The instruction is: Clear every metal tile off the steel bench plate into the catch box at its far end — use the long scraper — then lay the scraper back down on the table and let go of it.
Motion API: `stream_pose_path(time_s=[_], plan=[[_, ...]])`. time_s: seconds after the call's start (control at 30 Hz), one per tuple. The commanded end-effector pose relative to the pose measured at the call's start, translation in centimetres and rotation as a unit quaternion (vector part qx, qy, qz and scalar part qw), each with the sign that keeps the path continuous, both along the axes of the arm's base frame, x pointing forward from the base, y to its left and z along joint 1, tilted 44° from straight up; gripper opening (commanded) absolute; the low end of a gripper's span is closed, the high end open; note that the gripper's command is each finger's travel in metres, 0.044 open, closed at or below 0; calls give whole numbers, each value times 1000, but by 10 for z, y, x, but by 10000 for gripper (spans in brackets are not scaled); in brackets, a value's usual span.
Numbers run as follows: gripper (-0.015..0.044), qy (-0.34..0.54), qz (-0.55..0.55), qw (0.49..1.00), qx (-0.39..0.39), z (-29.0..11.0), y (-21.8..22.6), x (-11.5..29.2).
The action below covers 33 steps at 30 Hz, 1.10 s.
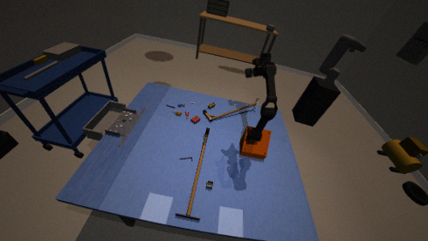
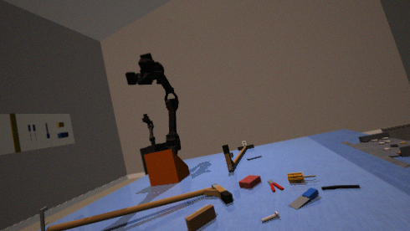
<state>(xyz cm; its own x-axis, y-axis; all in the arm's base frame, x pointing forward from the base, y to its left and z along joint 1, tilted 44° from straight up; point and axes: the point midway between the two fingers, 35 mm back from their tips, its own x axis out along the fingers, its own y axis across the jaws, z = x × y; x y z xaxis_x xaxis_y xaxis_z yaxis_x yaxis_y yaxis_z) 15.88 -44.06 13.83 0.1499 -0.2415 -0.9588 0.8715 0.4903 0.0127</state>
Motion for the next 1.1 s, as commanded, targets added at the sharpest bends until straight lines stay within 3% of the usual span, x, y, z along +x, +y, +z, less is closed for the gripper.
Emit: stream_pose_path(time_s=[0.0, 1.07], plan=[[0, -2, 31, 999, 18, -10, 9, 15], [0, -12, 235, 962, 137, -76, 88, 107]])
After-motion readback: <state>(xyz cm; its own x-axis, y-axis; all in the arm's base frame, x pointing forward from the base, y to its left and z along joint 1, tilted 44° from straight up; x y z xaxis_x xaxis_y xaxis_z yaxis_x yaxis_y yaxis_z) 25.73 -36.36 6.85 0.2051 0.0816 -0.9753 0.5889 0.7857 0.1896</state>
